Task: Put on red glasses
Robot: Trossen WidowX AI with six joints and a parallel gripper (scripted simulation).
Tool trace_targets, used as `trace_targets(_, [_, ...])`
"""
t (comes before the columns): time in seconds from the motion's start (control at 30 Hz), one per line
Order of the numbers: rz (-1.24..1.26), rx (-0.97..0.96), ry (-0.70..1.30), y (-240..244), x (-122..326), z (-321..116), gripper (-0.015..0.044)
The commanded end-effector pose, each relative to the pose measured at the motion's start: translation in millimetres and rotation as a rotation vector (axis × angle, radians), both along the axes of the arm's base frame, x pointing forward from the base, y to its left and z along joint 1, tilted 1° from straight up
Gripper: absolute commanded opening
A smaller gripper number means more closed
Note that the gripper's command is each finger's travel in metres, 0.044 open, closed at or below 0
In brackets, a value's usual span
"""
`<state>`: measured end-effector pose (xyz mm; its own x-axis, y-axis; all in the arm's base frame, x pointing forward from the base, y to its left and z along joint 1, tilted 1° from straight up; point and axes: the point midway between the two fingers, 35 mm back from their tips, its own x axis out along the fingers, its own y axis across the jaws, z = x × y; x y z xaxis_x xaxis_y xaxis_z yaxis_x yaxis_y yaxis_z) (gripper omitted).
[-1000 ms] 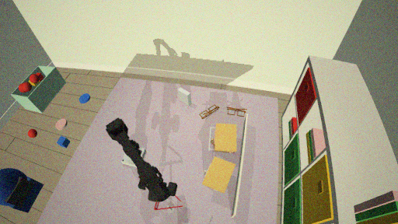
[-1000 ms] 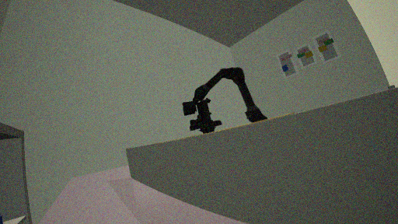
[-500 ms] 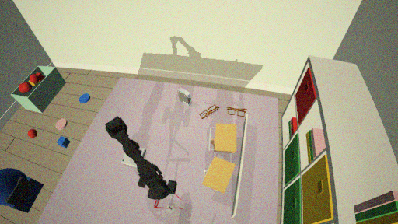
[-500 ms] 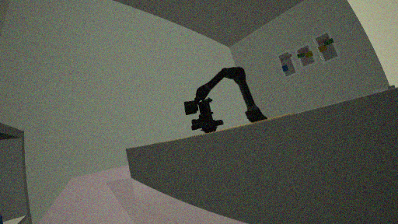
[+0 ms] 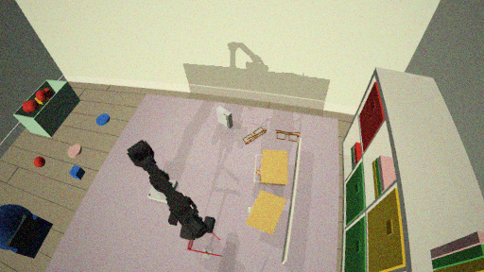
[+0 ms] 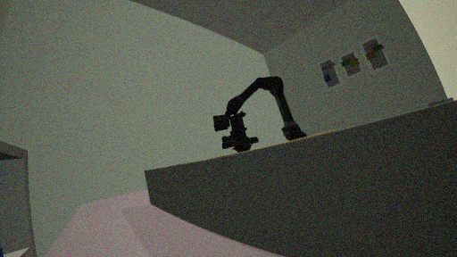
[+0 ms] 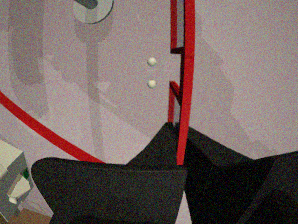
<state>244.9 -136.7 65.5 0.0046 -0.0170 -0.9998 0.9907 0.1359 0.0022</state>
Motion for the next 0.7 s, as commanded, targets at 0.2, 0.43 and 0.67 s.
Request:
trace_targets(0.2, [-0.003,-0.003,0.002,1.0,-2.1,-0.4,0.0000])
trace_targets(0.43, [-0.003,-0.003,0.002,1.0,-2.1,-0.4,0.0000])
trace_targets(0.67, [-0.003,-0.003,0.002,-1.8,-1.7,-0.3,0.0000])
